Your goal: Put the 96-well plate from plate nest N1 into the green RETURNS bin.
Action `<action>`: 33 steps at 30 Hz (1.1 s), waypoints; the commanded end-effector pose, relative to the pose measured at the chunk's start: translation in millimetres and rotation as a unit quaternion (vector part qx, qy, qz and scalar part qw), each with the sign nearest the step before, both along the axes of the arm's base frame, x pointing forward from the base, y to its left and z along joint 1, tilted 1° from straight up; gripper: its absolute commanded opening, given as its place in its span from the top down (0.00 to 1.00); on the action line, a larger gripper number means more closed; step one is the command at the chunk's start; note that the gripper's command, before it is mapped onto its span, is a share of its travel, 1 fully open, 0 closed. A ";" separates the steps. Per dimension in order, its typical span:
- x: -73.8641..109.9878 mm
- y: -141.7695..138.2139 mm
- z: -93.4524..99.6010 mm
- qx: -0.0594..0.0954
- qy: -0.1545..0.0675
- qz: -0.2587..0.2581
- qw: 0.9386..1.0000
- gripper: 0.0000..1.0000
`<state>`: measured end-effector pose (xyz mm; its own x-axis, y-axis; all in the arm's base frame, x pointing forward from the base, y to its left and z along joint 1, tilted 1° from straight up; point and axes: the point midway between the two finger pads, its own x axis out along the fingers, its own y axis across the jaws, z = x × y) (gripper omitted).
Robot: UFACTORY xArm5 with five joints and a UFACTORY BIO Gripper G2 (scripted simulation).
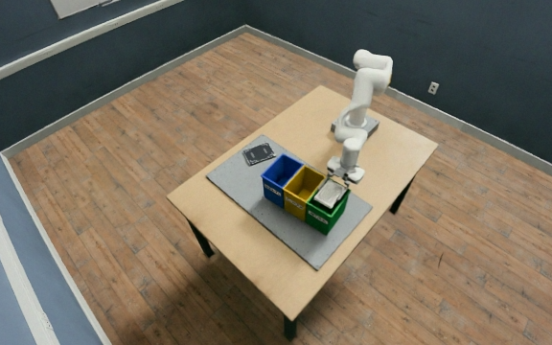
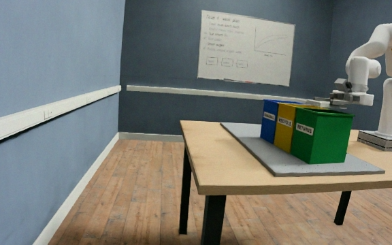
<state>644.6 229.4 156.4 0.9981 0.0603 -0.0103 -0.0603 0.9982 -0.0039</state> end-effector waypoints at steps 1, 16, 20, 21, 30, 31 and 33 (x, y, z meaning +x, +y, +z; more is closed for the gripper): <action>1.1 0.6 2.9 -0.003 -0.004 0.000 1.000 1.00; 0.9 -0.1 2.9 -0.003 -0.004 0.000 1.000 1.00; 0.9 -0.2 2.9 -0.003 -0.004 0.000 1.000 1.00; 0.9 -0.2 2.9 -0.003 -0.004 0.000 1.000 1.00; 0.8 -0.5 -3.8 -0.003 -0.004 0.000 1.000 1.00; 0.7 -0.5 -5.5 -0.003 -0.004 0.000 1.000 1.00; 0.7 -0.6 -8.8 -0.003 -0.004 0.000 1.000 1.00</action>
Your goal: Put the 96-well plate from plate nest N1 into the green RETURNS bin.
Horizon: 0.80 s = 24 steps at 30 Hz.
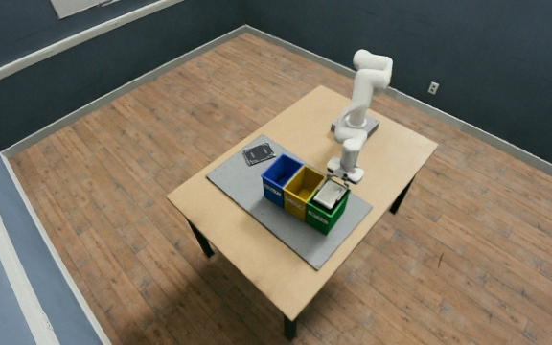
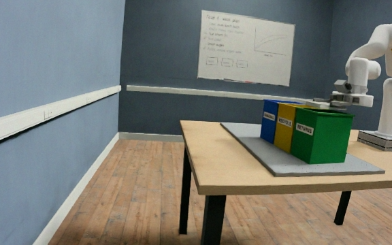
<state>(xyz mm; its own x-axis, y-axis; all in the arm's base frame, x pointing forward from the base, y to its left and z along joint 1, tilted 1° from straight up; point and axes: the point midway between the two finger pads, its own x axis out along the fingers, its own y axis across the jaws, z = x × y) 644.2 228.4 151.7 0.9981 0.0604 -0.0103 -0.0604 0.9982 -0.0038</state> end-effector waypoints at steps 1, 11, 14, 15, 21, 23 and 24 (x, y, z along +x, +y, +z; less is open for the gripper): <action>1.0 0.3 -5.8 -0.003 -0.004 0.000 1.000 1.00; 1.0 0.1 -19.1 -0.003 -0.004 0.000 1.000 1.00; 1.0 0.0 -24.2 -0.003 -0.004 0.000 1.000 1.00; 1.0 0.0 -25.3 -0.003 -0.004 0.000 1.000 1.00; 1.0 0.0 -25.3 -0.003 -0.004 0.000 1.000 1.00; 1.1 0.0 -25.3 -0.003 -0.004 0.000 1.000 1.00; 1.1 0.0 -25.3 -0.003 -0.004 0.000 1.000 1.00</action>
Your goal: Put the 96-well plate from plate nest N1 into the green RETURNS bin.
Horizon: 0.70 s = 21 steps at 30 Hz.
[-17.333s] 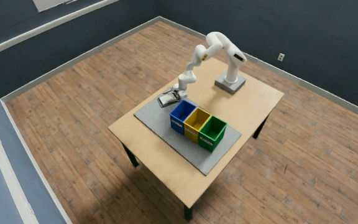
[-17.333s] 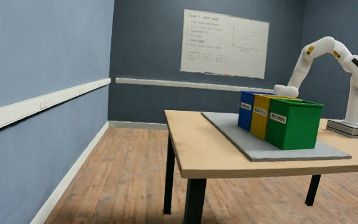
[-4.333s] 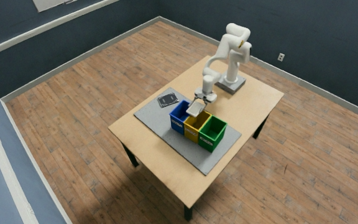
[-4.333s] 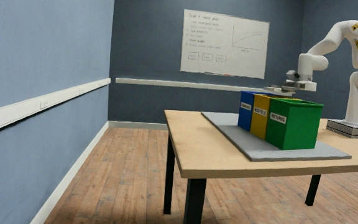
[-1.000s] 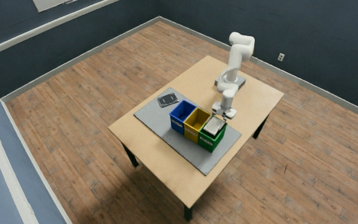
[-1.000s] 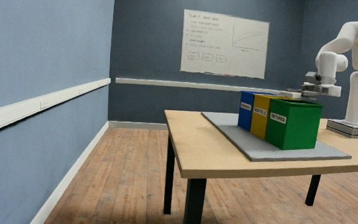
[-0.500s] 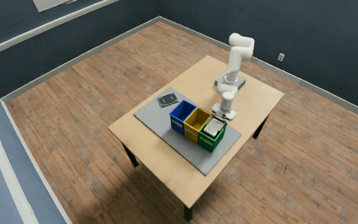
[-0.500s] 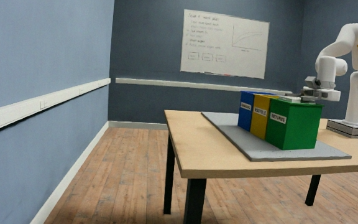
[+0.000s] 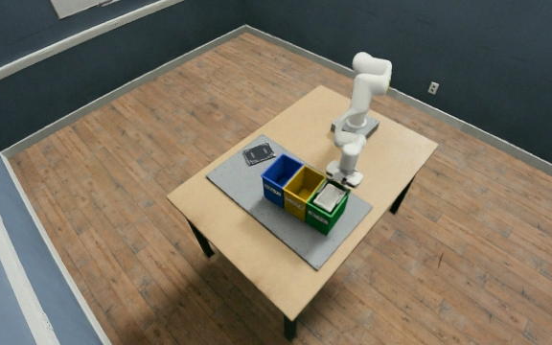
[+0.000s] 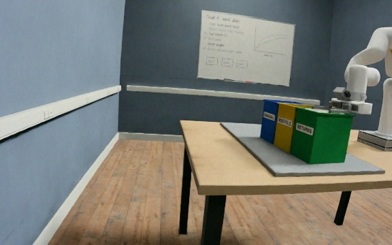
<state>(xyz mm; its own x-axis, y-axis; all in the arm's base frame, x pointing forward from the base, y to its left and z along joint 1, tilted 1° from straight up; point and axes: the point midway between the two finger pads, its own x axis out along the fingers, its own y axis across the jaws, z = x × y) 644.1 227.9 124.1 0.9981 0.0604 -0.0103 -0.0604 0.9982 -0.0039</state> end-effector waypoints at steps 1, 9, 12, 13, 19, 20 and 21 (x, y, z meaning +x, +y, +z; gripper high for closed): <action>1.2 0.5 2.3 -0.003 -0.004 0.000 1.000 1.00; 1.1 0.5 2.3 -0.003 -0.004 0.000 1.000 1.00; 1.1 0.5 2.3 -0.003 -0.004 0.000 1.000 1.00; 1.1 0.5 2.3 -0.003 -0.004 0.000 1.000 0.82; 1.1 0.5 2.3 -0.003 -0.004 0.000 1.000 0.82; 1.1 0.5 2.3 -0.003 -0.004 0.000 1.000 0.82; 1.1 0.5 2.3 -0.003 -0.004 0.000 1.000 0.82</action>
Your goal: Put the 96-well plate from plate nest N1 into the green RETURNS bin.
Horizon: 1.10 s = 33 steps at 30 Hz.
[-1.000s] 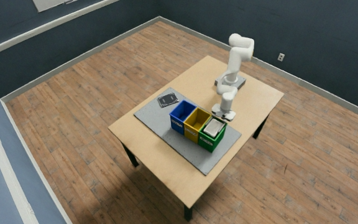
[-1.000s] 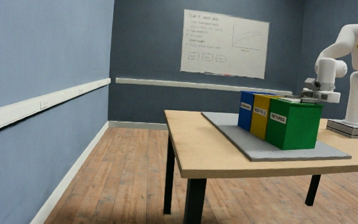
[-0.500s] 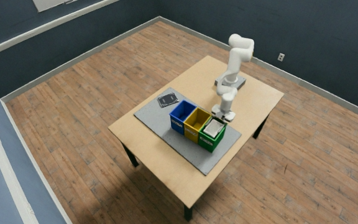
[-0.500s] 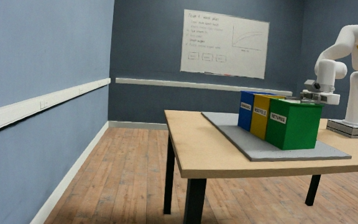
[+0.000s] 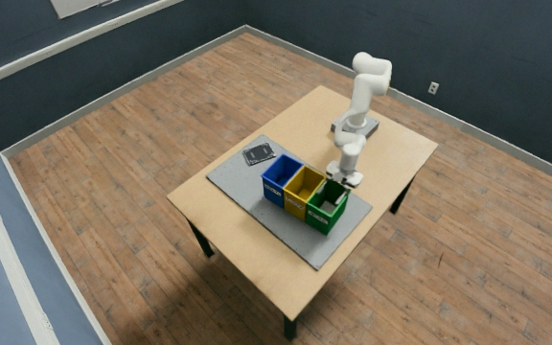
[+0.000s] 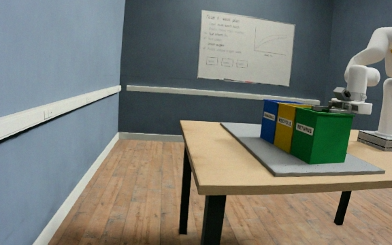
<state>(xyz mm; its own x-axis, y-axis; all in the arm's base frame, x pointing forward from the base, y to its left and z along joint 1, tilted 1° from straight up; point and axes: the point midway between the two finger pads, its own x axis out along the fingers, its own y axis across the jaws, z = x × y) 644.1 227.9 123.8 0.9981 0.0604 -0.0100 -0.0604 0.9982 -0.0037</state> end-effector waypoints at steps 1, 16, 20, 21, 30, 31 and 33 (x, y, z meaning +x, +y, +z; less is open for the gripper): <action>1.1 0.5 2.6 -0.003 -0.004 0.000 1.000 0.82; 1.1 0.5 2.6 -0.003 -0.004 0.000 1.000 0.82; 1.1 0.5 2.6 -0.003 -0.004 0.000 1.000 0.82; 1.1 0.5 2.6 -0.003 -0.004 0.000 1.000 0.82; 1.1 0.5 7.6 -0.003 -0.004 0.000 1.000 0.82; 1.1 0.5 7.6 -0.003 -0.004 0.000 1.000 0.82; 1.1 0.6 11.0 -0.003 -0.004 0.000 1.000 0.82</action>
<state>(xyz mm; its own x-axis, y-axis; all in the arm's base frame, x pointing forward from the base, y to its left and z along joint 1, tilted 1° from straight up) 644.2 227.9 127.4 0.9981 0.0604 -0.0100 -0.0604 0.9982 -0.0037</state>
